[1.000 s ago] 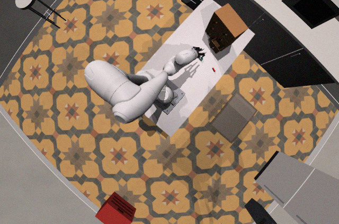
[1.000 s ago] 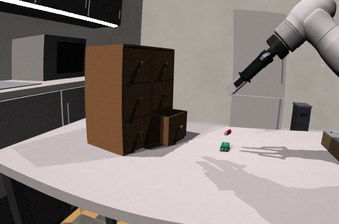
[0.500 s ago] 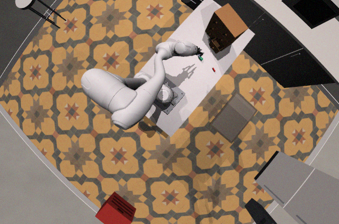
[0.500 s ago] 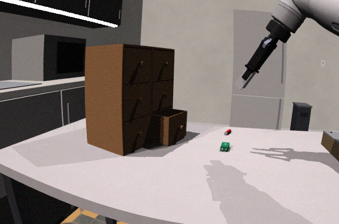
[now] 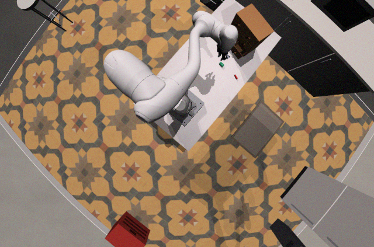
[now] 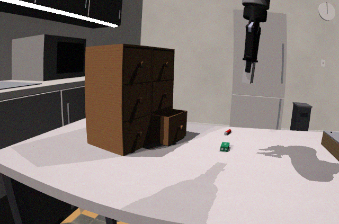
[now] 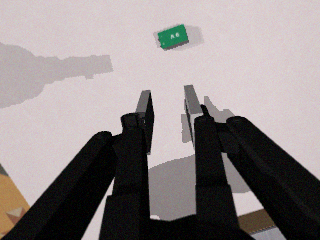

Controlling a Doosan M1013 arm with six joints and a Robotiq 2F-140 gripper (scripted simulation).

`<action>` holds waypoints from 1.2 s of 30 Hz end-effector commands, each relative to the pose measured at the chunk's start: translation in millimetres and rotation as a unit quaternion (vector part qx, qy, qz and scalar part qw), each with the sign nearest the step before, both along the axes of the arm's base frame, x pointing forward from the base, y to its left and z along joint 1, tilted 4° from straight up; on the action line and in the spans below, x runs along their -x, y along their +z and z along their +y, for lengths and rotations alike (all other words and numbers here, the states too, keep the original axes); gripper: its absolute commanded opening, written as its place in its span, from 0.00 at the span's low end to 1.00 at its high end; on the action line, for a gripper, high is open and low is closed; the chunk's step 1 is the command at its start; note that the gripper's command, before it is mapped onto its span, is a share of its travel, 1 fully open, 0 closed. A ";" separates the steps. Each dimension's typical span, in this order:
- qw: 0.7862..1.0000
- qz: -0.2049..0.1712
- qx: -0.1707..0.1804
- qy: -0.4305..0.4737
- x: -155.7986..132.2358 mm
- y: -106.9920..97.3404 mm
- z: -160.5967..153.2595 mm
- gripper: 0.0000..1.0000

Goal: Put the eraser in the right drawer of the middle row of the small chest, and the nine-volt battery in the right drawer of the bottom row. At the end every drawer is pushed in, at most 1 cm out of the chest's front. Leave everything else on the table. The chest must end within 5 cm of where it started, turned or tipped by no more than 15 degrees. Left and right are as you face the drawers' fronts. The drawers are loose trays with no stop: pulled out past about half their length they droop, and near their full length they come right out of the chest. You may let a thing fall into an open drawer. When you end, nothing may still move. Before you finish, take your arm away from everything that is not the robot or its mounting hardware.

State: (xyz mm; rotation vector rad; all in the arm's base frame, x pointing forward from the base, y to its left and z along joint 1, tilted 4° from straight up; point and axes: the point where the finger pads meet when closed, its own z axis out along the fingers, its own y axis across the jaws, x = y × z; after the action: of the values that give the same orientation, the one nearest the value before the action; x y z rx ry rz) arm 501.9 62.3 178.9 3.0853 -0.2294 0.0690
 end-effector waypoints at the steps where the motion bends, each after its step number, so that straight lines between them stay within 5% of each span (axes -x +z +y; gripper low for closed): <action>1: 0.999 0.051 -0.018 0.006 1.6 -0.9 -5.8 0.20; 23: 0.998 0.055 -0.019 0.012 1.6 -1.3 -5.8 0.20; 30: 0.994 0.058 -0.020 0.096 -5.3 -15.8 -7.7 0.20; 36: 0.959 0.062 -0.020 0.277 -23.2 -58.9 -13.6 0.20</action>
State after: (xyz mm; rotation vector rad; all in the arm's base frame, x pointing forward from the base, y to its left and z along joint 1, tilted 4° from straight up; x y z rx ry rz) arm 512.8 53.1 149.4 3.1053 0.2853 -0.1117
